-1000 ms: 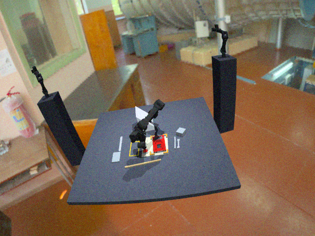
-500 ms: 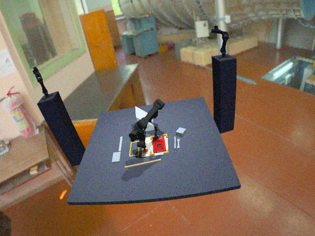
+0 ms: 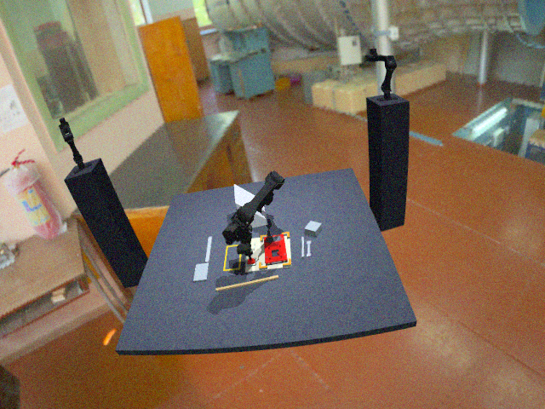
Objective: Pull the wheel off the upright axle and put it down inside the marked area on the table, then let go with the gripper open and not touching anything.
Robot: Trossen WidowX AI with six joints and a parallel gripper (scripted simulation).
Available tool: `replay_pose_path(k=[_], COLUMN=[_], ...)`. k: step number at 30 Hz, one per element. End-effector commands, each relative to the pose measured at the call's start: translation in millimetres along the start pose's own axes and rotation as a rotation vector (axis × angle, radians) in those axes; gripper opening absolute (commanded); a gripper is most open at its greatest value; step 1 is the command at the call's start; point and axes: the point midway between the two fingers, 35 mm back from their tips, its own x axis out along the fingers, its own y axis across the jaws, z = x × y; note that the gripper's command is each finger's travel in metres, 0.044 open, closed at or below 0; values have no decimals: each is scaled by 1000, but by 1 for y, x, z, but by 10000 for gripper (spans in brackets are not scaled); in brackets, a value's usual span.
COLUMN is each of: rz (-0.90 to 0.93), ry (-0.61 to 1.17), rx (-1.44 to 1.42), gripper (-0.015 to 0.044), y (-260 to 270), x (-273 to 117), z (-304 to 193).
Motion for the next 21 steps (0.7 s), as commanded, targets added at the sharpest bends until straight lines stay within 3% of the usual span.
replay_pose_path(k=[1,7,10,21], rz=[-1,0,4,2], ry=[-6,-6,-3,-16], rx=[-6,-5,1,-1], gripper=[0,0,0,0], y=[0,0,-1,-41], x=[-10,-34,-27,-35], z=[0,0,5,78])
